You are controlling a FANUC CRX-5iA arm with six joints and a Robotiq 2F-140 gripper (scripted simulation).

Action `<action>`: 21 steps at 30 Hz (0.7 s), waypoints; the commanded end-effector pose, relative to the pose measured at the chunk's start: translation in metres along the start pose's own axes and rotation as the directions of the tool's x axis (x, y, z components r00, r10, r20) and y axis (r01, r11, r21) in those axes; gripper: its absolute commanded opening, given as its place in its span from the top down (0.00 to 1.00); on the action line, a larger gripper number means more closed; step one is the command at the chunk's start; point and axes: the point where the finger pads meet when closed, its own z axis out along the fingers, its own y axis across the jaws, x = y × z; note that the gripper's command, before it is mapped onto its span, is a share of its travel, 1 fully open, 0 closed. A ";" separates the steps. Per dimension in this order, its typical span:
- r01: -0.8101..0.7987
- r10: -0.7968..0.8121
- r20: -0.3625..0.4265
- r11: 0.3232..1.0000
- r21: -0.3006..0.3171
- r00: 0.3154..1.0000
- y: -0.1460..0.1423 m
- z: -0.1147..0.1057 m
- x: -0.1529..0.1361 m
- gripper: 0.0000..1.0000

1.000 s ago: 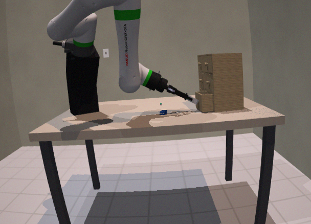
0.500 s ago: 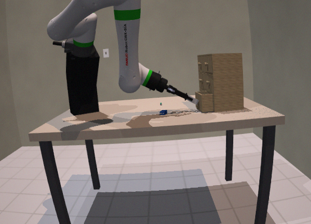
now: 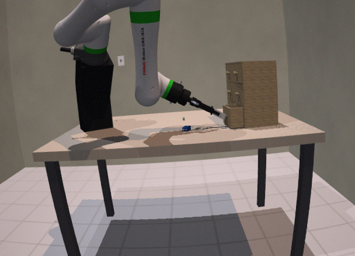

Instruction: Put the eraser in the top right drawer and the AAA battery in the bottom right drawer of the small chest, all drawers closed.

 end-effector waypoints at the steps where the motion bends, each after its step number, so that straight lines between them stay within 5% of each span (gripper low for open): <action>1: 0.000 0.000 0.000 1.000 0.000 1.000 0.000 -0.007 0.004 0.80; 11: 0.000 0.000 0.000 1.000 0.000 1.000 0.000 -0.041 0.023 0.80; 21: 0.000 0.000 0.000 1.000 0.000 1.000 0.000 -0.062 0.011 0.80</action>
